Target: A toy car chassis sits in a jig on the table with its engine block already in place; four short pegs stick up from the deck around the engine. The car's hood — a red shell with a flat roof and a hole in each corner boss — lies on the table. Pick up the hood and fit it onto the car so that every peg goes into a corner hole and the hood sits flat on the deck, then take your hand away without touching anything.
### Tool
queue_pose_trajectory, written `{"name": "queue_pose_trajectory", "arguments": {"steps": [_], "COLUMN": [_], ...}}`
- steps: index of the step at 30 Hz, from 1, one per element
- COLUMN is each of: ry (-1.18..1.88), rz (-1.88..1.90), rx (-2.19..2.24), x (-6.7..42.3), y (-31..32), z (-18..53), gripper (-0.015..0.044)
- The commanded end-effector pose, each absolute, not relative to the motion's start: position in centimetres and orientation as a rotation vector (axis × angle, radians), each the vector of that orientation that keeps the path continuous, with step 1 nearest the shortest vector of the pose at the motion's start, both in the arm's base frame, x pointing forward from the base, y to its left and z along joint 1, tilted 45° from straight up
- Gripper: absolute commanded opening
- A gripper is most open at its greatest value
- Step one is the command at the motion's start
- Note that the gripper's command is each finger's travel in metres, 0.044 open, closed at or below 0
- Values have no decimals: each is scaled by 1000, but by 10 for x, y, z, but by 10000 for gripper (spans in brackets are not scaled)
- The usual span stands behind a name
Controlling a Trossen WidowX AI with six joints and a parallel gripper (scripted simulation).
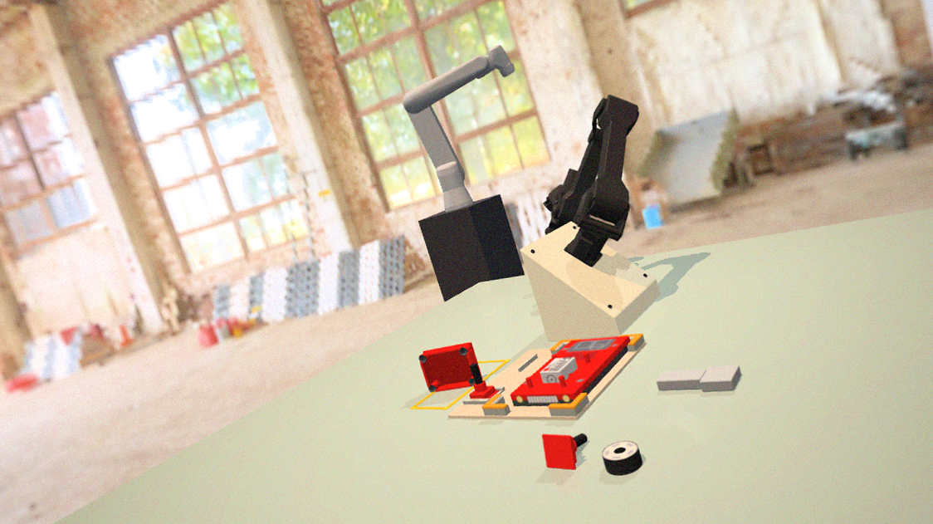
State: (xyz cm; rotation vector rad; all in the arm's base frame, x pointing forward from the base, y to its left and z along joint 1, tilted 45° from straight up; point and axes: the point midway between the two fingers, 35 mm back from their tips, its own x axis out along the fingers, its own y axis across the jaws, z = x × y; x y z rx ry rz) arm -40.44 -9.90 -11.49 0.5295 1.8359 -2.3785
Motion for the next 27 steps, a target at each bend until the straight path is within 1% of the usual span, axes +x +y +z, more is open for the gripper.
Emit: {"name": "queue_pose_trajectory", "arguments": {"steps": [1,5,10,14,17,22,27], "ry": [1838,1846,1731,1686,1630,1538,1415], "rz": [-2370,-2229,-2148,-2050,-2004,-1905,-1711], "rx": [528,492,458,367,364,371,414], "x": [-403,-386,-373,-350,-338,-311,-253], "y": [-101,-135,-178,-221,-240,-274,-319], "z": [-115,-126,-141,-145,-151,-164,-184], "gripper": [414,309,178,72,0,0,0]}}
